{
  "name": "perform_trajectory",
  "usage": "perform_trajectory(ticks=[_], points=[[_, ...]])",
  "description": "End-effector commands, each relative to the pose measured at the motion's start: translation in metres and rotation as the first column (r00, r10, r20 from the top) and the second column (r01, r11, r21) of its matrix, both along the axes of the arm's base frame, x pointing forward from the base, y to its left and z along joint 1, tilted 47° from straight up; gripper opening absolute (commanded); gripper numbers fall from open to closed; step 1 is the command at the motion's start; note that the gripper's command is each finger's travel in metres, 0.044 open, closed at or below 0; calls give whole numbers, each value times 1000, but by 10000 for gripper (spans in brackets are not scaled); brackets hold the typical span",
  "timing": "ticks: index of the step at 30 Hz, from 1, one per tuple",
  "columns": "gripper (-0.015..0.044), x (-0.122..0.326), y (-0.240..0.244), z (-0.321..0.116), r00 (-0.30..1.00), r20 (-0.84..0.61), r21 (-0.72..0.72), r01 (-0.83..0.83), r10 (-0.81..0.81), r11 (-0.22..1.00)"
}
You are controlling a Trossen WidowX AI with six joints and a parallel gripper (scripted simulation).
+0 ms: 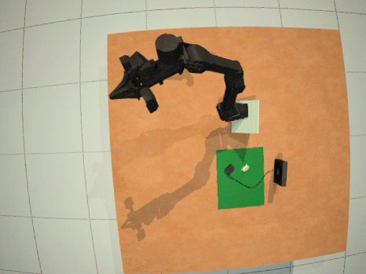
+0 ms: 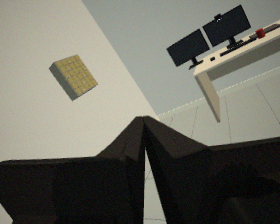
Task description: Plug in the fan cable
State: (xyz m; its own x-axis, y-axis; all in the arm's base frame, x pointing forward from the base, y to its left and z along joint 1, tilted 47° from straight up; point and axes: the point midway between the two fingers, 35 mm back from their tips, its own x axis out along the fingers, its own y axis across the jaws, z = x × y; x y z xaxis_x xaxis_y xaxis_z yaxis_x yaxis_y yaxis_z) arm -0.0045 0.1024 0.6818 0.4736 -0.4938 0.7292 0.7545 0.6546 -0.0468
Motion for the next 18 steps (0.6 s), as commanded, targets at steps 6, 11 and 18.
perform_trajectory(ticks=[6, 11, 18], points=[[158, 1, -6, 0, 1000, 0, 16, -7, 7, 1000], [210, 17, -68, -6, 997, -4, 189, -77, 79, 979], [210, 70, -166, -37, 981, -14, 487, -164, 195, 858]])
